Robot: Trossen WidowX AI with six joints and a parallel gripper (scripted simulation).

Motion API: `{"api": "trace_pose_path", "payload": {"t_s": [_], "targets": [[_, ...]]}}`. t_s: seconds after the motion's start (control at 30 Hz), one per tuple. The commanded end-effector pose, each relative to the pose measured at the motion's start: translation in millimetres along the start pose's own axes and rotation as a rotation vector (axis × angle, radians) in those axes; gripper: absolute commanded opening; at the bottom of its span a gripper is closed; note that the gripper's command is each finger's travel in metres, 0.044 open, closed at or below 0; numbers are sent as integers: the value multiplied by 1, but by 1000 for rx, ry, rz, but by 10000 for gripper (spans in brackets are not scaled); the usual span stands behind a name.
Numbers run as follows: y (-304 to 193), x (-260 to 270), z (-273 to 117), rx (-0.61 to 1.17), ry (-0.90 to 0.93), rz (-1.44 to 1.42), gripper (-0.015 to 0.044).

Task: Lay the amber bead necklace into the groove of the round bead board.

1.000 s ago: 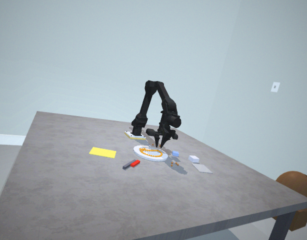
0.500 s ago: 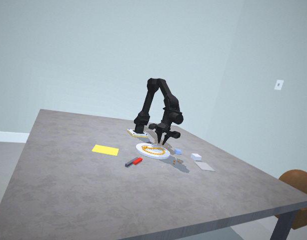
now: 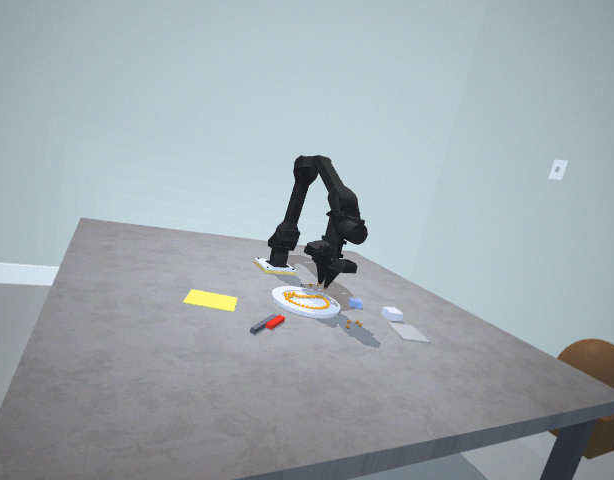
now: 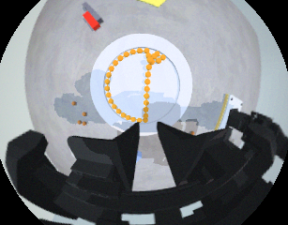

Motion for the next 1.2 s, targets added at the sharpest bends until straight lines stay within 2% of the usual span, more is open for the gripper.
{"api": "trace_pose_path", "payload": {"t_s": [0.0,1.03,1.17], "targets": [[0,0,2,-2,5,16,120],[0,0,38,-2,5,16,120],[0,0,35,-1,7,12,15]]}}
Point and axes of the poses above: the point midway between the two fingers, 35 mm back from their tips, its own z axis out along the fingers, its own x axis across the jaws, y = z × x, the point moved 8 cm from there along -z, back along the fingers, and after that the axes turned 7 degrees about -z, right-handed, at the moved point
